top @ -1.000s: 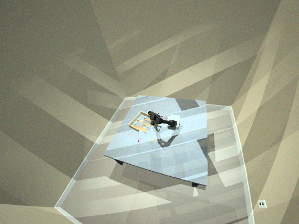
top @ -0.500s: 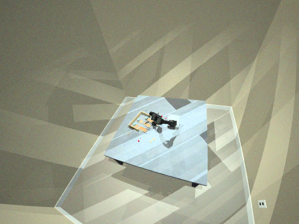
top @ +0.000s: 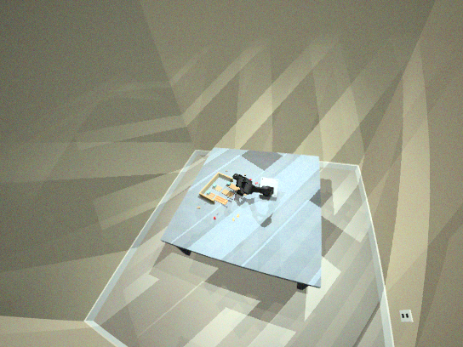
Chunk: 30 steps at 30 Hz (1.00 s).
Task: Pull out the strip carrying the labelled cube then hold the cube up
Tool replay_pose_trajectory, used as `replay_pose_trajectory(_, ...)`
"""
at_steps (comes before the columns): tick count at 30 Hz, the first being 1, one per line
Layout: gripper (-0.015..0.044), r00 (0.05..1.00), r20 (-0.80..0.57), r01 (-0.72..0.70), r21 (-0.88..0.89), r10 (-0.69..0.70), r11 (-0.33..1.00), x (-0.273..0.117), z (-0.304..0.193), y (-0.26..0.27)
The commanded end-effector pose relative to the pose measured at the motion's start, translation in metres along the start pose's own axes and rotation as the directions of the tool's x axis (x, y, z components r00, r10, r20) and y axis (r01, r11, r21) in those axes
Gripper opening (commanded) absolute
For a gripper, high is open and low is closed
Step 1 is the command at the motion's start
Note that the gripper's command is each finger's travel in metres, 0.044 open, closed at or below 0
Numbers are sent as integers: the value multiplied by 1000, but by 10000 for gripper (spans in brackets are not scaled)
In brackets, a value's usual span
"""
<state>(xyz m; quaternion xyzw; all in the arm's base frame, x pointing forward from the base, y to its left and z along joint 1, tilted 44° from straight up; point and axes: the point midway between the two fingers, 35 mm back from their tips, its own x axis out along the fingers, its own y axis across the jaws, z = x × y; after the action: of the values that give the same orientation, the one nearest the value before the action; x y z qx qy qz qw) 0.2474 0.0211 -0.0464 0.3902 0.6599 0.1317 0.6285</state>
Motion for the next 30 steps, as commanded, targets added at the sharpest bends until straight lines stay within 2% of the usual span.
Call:
replay_pose_trajectory(1,0,1000,-26,4,6,-4,1000,4,-14,-1)
replay_pose_trajectory(30,0,1000,-28,4,8,-4,1000,3,-56,-3)
